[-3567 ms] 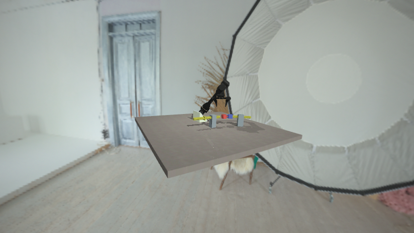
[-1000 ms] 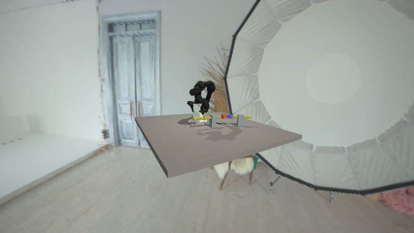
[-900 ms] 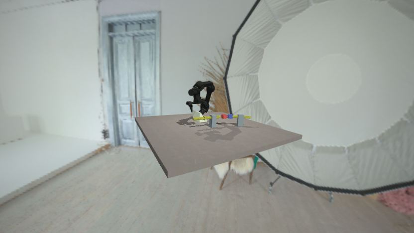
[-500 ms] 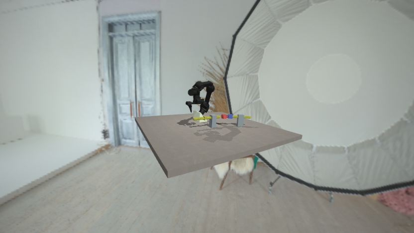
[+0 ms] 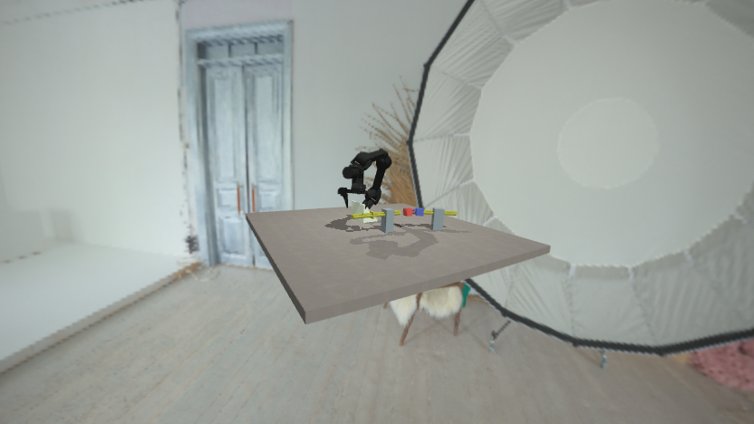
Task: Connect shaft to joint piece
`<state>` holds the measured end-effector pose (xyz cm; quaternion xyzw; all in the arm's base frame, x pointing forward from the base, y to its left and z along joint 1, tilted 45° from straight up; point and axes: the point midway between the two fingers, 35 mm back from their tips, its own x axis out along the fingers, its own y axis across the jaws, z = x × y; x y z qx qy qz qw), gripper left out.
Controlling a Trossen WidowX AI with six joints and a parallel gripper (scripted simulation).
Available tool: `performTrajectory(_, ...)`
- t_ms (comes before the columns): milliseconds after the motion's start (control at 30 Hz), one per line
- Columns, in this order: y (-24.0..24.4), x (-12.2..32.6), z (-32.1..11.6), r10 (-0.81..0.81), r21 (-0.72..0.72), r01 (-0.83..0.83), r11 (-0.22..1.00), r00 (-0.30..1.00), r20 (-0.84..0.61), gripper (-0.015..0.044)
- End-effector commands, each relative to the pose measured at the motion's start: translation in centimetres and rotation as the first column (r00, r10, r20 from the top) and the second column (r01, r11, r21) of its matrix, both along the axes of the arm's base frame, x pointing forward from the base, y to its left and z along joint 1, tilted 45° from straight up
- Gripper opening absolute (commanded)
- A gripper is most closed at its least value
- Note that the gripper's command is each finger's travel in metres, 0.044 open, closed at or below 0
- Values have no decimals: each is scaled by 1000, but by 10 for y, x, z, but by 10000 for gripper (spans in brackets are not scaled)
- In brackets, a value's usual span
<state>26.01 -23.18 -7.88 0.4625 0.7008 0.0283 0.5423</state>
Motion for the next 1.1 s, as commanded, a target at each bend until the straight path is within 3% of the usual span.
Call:
performTrajectory(0,6,0,-6,-110,3,111,994,988,-105,440)
performTrajectory(367,17,0,-18,-365,-56,370,927,860,-357,440)
performTrajectory(733,29,0,-30,-567,-182,576,797,608,-557,440)
performTrajectory(1067,31,0,-32,-588,-203,599,775,565,-578,440)
